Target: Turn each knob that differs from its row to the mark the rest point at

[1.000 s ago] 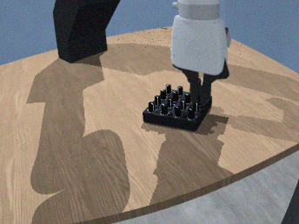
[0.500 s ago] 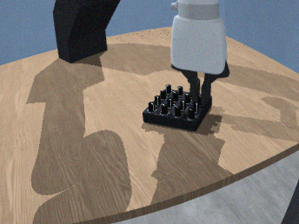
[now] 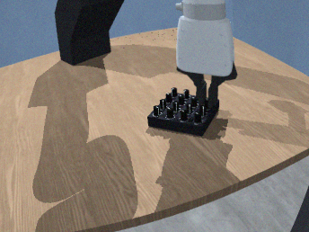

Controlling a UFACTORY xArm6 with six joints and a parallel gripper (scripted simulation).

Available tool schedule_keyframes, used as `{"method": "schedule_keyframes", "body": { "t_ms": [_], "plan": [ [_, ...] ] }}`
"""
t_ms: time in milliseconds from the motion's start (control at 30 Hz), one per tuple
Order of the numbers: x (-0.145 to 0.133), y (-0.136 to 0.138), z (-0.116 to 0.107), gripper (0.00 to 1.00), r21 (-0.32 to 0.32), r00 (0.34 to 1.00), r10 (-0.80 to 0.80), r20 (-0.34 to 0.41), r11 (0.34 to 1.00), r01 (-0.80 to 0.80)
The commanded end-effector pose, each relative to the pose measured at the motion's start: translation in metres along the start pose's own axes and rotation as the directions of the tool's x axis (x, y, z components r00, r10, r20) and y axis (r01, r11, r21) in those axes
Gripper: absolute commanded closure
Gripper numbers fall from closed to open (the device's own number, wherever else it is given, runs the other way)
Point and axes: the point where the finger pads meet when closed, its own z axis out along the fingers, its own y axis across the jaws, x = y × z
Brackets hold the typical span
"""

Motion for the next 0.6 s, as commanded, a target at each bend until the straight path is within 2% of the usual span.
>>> {"method": "schedule_keyframes", "body": {
  "t_ms": [0, 233, 267, 567],
  "plan": [
    [-0.0003, 0.0006, -0.0003, 0.92, -0.015, 1.000, -0.001, 0.014, 1.000, 0.001],
    [-0.0003, 0.0006, -0.0003, 0.92, -0.015, 1.000, -0.001, 0.014, 1.000, 0.001],
    [-0.0003, 0.0006, -0.0003, 0.81, -0.015, 1.000, -0.001, 0.014, 1.000, 0.001],
    [-0.0003, 0.0006, -0.0003, 0.81, -0.015, 1.000, -0.001, 0.014, 1.000, 0.001]
  ]
}}
